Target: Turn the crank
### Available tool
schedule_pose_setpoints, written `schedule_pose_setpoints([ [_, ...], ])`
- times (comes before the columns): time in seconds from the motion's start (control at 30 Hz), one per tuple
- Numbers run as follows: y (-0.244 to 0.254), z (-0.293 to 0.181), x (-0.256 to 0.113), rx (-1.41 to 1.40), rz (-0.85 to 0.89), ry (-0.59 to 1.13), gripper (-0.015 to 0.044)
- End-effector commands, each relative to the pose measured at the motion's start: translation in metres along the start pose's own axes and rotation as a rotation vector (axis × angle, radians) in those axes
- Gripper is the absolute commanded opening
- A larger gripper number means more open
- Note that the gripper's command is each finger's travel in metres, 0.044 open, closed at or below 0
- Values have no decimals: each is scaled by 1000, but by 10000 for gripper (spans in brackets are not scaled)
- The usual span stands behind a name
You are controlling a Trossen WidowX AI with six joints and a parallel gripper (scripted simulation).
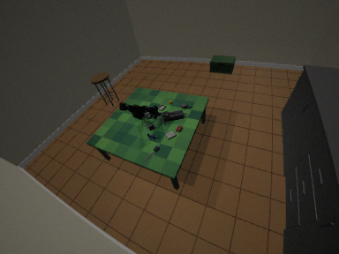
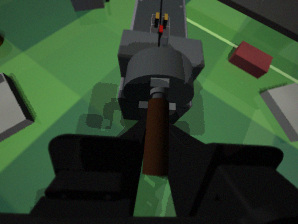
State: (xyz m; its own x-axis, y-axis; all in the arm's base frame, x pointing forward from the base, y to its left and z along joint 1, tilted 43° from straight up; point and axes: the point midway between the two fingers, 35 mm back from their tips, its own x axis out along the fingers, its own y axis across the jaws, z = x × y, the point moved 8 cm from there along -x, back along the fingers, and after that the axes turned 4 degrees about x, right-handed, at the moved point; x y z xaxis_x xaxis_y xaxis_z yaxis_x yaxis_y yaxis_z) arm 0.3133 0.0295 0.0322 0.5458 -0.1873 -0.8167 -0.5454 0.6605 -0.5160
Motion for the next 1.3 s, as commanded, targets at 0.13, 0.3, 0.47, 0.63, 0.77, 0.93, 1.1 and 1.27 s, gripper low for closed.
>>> schedule_pose_setpoints([
  [0.13,-8,1,-1,13,-23,-4,0],
  [0.3,-8,1,-1,13,-23,-4,0],
  [0.47,-9,1,-1,13,-23,-4,0],
  [0.63,-9,1,0,13,-23,-4,0],
  [0.77,-9,0,0,13,-24,-4,0],
  [0.93,-10,0,0,13,-24,-4,0],
  [1.1,-11,0,0,13,-24,-4,0],
  [1.27,-12,0,0,13,-24,-4,0],
])
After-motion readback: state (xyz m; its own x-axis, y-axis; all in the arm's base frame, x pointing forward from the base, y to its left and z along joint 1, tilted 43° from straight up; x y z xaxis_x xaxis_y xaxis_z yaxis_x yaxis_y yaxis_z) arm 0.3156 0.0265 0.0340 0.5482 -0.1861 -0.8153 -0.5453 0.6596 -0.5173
